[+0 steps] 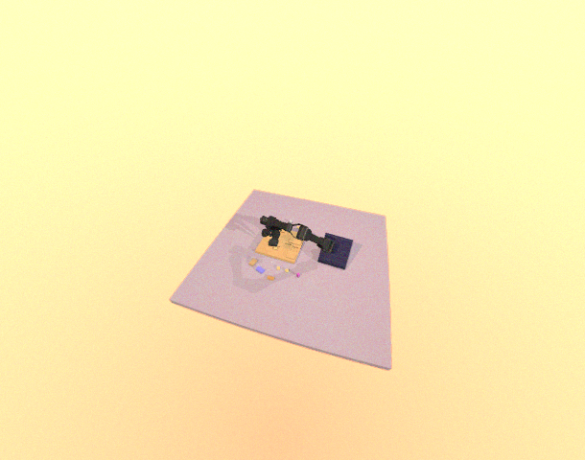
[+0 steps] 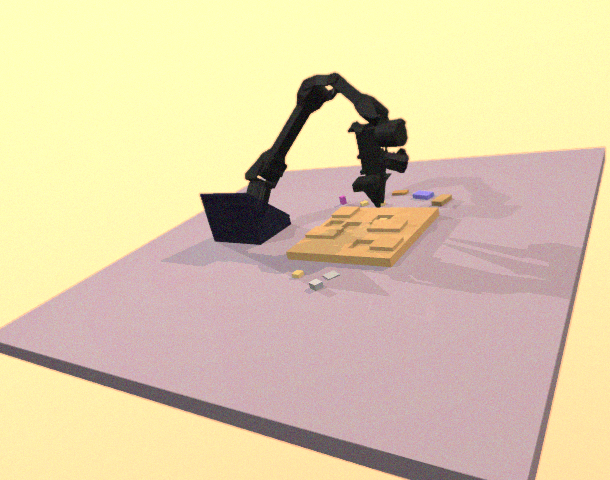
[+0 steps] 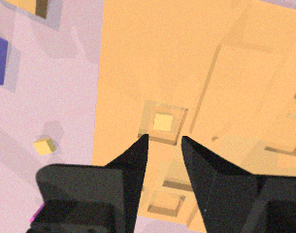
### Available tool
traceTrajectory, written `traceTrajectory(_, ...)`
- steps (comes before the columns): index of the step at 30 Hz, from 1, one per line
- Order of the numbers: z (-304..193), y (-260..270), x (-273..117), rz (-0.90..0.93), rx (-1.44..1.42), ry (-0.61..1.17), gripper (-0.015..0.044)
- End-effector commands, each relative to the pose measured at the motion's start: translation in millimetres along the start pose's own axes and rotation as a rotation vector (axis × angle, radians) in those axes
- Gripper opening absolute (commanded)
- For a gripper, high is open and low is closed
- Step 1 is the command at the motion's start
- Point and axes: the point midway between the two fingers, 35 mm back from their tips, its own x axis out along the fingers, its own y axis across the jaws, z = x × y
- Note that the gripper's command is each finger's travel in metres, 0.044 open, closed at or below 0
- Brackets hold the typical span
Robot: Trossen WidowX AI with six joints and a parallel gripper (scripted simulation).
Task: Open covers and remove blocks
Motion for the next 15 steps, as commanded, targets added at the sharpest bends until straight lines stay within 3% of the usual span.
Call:
traceTrajectory(1, -1.0, -0.8, 11.6, 0.001, 0.006, 0.003, 0.0144)
traceTrajectory(15, -1.1, -0.7, 13.6, 0.001, 0.006, 0.003, 0.0144)
